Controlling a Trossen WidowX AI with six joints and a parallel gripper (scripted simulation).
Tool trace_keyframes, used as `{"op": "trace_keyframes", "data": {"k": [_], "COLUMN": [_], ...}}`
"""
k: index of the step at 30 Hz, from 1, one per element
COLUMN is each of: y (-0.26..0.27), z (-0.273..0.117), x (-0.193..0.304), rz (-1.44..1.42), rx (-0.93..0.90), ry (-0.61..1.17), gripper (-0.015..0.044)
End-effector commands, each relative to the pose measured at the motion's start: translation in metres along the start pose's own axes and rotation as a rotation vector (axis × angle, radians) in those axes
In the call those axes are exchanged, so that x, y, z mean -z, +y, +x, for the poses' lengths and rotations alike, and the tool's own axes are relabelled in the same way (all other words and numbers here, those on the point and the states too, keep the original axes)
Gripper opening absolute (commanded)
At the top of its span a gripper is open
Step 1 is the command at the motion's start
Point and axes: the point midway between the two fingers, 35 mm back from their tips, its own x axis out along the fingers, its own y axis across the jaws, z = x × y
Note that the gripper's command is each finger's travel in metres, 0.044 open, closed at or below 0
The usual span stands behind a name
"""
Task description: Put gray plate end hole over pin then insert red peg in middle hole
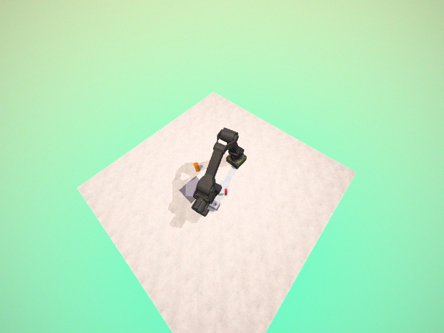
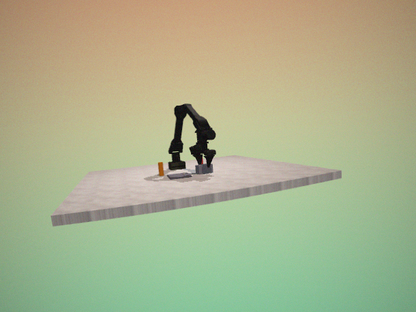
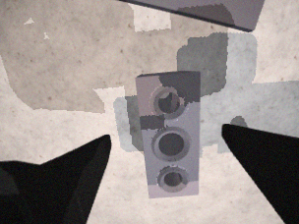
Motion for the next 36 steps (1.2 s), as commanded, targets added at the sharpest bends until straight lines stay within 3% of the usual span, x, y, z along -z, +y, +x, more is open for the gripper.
{"op": "trace_keyframes", "data": {"k": [1,17,30,36], "y": [-0.001,-0.002,-0.002,-0.002], "z": [0.007,0.03,0.03,0.03], "x": [0.001,0.001,0.001,0.001], "rz": [0.004,0.004,0.004,0.004], "rx": [0.002,0.002,0.002,0.002], "ry": [0.005,0.005,0.005,0.005], "gripper": [0.044,0.044,0.0099,0.0059]}}
